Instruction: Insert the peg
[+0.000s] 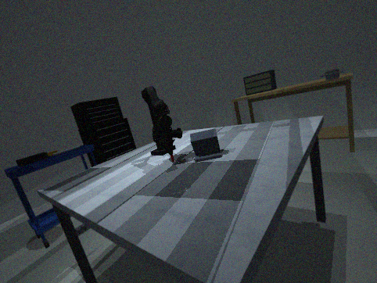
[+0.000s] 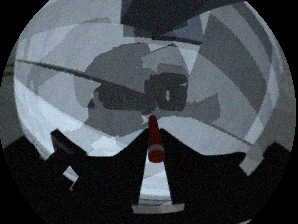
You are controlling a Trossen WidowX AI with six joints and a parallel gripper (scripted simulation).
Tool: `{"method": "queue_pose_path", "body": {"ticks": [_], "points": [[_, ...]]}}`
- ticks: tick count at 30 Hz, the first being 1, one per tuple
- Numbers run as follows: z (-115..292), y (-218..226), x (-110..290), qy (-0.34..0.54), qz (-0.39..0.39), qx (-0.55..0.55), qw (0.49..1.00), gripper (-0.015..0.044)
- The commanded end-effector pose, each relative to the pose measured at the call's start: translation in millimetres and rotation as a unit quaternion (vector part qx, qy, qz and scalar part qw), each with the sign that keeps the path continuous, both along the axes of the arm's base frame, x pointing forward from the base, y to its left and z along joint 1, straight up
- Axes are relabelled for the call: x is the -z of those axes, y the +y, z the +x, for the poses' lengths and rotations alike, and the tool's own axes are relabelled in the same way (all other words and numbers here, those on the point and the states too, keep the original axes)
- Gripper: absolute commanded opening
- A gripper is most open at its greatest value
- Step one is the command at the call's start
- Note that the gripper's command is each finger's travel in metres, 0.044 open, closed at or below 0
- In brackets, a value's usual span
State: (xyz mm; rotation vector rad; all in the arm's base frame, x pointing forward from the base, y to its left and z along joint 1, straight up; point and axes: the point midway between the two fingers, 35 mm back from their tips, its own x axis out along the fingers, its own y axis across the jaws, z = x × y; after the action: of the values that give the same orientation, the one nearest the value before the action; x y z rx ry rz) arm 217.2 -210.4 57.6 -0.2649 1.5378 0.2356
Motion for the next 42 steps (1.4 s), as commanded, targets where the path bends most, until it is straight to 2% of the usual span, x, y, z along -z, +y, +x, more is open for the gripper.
{"method": "queue_pose_path", "body": {"ticks": [1,21,42], "points": [[1.0,-0.9,-8.0,-0.001,-0.001,0.0,1.0,0.0],[2.1,-0.7,-78.1,0.001,-0.002,-0.002,1.0,0.0],[14.4,9.7,-75.1,0.026,-0.033,-0.047,0.998,0.0]]}}
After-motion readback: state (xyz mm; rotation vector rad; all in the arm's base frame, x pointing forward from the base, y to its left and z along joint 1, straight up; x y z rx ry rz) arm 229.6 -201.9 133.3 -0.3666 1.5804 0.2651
